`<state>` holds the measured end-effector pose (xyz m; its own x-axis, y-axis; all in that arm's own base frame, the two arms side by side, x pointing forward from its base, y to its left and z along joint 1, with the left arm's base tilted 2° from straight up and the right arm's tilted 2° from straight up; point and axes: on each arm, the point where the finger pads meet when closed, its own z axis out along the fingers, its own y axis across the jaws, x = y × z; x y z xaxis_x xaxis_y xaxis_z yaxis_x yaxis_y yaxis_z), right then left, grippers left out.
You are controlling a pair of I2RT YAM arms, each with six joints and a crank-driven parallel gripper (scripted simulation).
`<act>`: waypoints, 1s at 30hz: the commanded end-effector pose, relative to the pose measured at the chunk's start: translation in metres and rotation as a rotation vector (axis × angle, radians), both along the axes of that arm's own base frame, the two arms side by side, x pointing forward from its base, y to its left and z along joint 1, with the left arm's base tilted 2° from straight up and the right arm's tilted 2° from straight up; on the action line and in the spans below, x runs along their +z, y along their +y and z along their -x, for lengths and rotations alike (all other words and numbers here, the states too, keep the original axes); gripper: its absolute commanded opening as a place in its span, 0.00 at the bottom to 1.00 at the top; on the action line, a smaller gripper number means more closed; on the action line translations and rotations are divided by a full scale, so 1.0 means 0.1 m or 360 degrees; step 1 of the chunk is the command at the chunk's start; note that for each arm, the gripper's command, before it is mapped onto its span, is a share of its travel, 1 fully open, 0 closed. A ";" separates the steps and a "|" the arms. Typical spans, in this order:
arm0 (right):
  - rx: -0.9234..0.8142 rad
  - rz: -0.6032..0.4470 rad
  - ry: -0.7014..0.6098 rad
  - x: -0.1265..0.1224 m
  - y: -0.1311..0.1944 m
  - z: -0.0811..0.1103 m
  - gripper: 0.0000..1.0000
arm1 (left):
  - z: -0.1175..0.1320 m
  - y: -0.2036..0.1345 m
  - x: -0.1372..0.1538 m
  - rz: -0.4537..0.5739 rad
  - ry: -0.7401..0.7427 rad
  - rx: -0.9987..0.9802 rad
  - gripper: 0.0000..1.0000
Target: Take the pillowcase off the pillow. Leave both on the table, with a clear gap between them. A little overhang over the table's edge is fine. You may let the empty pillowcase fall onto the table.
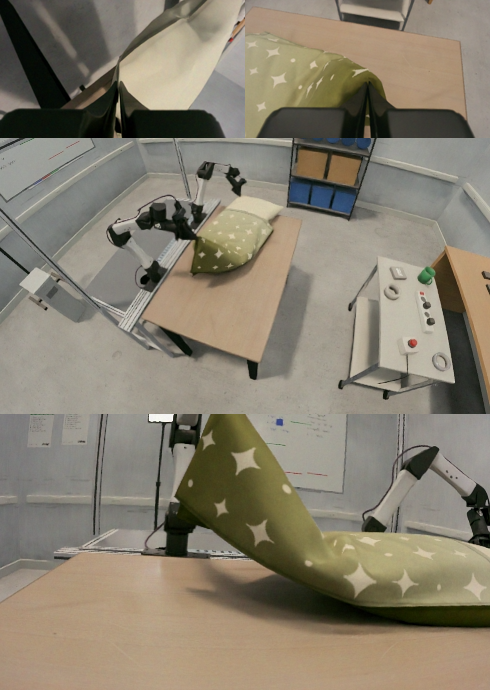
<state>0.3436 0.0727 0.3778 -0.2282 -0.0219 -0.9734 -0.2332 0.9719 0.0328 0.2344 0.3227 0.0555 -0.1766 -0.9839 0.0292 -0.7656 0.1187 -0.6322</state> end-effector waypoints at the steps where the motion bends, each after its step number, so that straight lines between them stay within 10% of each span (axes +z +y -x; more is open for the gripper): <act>1: -0.0084 -0.0048 -0.0262 0.58 -0.11 -0.10 0.01 | -0.02 0.06 0.08 -0.0063 -0.0040 0.0015 0.01; 30: -0.0065 -0.0156 -0.0678 1.66 -0.10 -0.05 0.01 | -0.02 0.06 0.08 -0.0063 -0.0040 0.0014 0.01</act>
